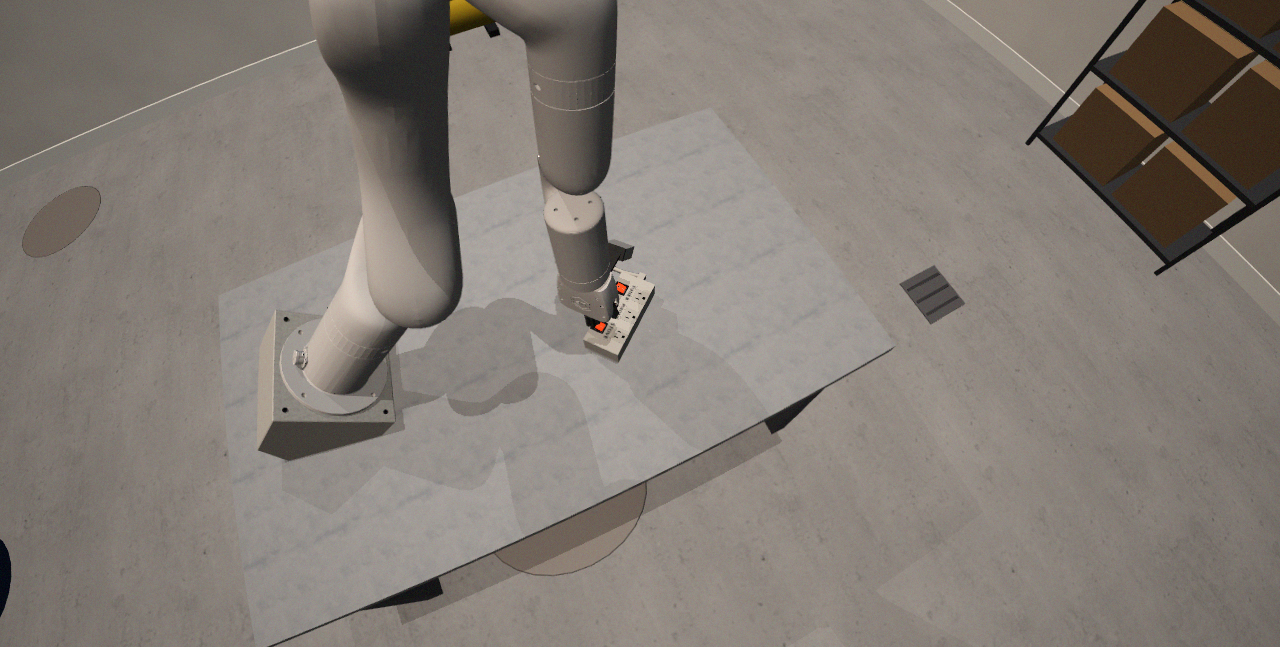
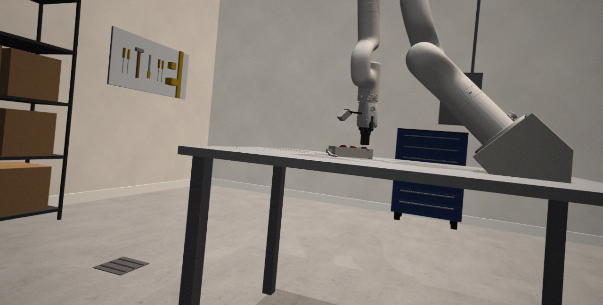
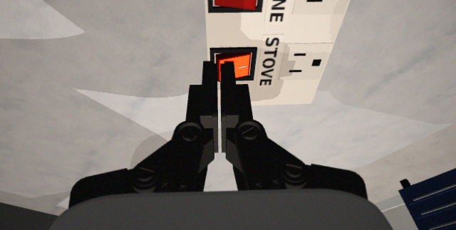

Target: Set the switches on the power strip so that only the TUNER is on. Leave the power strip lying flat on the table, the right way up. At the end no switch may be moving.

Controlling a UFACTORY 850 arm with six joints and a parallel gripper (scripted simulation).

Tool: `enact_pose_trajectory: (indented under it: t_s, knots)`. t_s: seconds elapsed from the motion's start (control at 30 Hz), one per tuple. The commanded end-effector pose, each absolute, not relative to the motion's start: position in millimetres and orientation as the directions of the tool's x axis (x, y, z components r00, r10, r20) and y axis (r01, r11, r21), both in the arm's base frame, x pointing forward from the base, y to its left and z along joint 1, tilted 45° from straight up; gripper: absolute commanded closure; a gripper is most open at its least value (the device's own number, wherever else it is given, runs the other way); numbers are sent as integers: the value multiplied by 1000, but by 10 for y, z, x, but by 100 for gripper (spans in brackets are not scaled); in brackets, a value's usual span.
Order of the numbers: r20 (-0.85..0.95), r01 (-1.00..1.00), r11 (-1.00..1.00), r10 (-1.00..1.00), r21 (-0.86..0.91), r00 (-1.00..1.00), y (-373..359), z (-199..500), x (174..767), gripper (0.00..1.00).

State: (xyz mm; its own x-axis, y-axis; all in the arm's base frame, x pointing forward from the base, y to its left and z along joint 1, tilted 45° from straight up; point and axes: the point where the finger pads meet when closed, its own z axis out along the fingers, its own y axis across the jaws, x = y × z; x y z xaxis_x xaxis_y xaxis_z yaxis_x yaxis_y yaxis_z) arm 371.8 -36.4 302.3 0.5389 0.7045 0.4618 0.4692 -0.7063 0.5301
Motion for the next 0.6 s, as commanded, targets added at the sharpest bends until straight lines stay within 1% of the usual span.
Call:
enact_pose_trajectory:
  t_s: [0.0, 0.57]
  knots:
    - [484, 486, -708, 706, 513, 517, -372, 3008, 3739, 100]
    - [484, 485, -708, 706, 513, 518, -374, 2997, 3750, 100]
